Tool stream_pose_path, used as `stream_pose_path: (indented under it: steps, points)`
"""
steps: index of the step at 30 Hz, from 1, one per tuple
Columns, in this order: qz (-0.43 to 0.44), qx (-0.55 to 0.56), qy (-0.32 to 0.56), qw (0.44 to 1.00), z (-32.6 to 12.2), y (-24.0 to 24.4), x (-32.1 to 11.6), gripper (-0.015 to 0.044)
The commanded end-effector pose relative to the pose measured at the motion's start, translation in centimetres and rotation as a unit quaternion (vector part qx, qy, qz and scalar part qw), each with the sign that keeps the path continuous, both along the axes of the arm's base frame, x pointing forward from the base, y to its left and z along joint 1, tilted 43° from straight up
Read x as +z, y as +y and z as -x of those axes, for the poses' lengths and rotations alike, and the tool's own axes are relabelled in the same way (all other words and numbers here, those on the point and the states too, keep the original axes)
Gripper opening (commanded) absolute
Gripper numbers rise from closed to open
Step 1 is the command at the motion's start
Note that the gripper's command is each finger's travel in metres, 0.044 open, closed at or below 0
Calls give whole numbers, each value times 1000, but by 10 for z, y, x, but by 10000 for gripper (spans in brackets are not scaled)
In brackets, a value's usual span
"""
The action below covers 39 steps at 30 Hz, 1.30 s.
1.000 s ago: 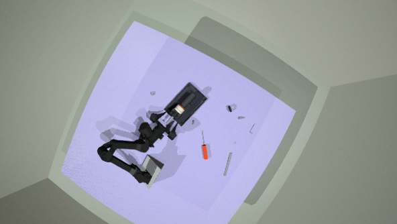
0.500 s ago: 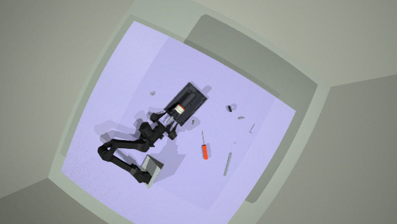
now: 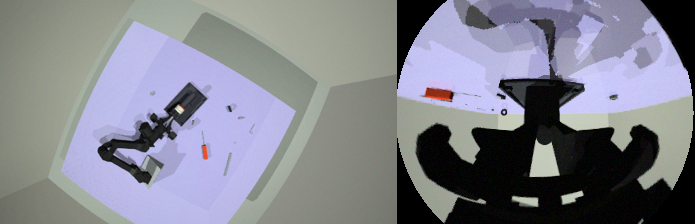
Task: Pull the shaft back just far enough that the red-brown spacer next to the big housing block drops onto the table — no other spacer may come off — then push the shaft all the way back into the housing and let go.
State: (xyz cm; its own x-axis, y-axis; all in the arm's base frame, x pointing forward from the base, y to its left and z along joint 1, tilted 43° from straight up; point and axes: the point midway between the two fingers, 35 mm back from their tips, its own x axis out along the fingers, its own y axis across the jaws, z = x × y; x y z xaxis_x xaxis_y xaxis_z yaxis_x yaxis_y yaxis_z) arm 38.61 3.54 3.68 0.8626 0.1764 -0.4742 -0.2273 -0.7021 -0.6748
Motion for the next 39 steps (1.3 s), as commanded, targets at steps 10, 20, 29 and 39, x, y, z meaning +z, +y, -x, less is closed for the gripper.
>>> stream_pose_path:
  steps: [10,20,29,39]
  points:
    - [-1,-2,1,1000,3,1,0,0]
    - [-1,-2,2,1000,8,2,1,0]
    - [-1,-2,2,1000,13,3,2,0]
    - [-1,-2,2,1000,14,3,2,0]
